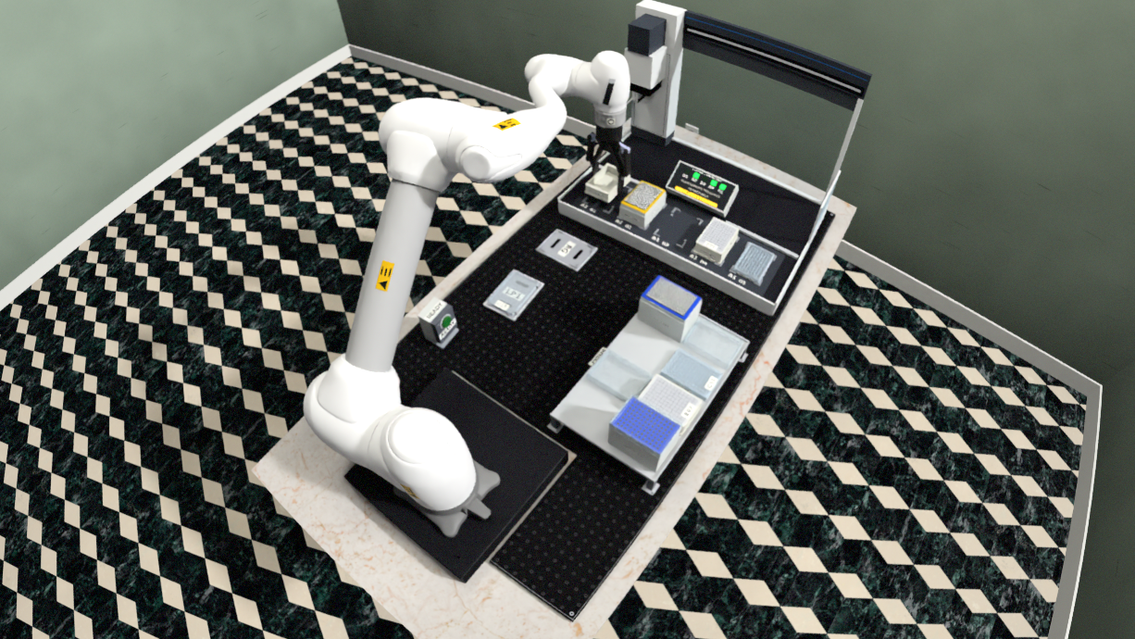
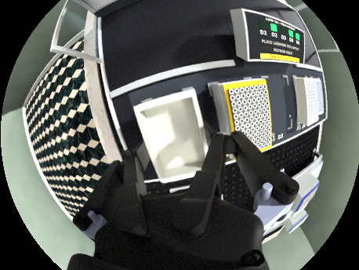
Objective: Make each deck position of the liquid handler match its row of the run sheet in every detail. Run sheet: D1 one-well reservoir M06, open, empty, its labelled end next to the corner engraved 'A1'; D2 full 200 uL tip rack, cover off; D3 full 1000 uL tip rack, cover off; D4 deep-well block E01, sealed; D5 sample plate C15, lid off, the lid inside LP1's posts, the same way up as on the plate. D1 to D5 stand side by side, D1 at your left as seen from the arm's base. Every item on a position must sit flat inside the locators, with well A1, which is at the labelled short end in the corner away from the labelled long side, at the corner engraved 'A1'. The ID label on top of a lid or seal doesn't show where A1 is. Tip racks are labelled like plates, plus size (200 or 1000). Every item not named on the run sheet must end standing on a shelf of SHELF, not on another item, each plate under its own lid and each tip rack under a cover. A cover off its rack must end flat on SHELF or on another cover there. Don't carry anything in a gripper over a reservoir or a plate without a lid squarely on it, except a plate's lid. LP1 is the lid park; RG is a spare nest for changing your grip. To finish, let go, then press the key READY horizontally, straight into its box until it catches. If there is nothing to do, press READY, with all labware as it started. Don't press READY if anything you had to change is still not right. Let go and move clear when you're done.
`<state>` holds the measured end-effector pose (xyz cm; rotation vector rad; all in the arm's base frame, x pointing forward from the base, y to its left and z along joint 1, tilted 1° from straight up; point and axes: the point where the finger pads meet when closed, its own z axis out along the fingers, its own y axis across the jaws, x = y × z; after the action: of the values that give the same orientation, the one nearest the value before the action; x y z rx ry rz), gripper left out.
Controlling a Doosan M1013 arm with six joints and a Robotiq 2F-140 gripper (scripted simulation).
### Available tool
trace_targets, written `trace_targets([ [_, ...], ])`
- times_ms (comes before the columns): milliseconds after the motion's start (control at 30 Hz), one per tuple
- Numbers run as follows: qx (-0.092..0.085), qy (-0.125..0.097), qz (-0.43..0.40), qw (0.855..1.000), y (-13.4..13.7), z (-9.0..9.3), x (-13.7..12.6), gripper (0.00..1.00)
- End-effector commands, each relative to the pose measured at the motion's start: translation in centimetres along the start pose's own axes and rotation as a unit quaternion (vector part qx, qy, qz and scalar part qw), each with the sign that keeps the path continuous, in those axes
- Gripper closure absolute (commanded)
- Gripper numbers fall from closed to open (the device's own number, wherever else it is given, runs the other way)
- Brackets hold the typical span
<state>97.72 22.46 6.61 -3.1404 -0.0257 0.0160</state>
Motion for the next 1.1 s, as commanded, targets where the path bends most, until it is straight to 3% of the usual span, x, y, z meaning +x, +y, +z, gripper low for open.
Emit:
trace_targets([
  [0, 0.0, 0.001, 0.0, 1.0, 0.0, 0.3, 0.0, 0.9],
  [533, 0.0, 0.001, 0.0, 1.0, 0.0, 2.6, 0.0, 0.9],
  [1067, 0.0, 0.001, 0.0, 1.0, 0.0, 2.6, 0.0, 0.9],
])
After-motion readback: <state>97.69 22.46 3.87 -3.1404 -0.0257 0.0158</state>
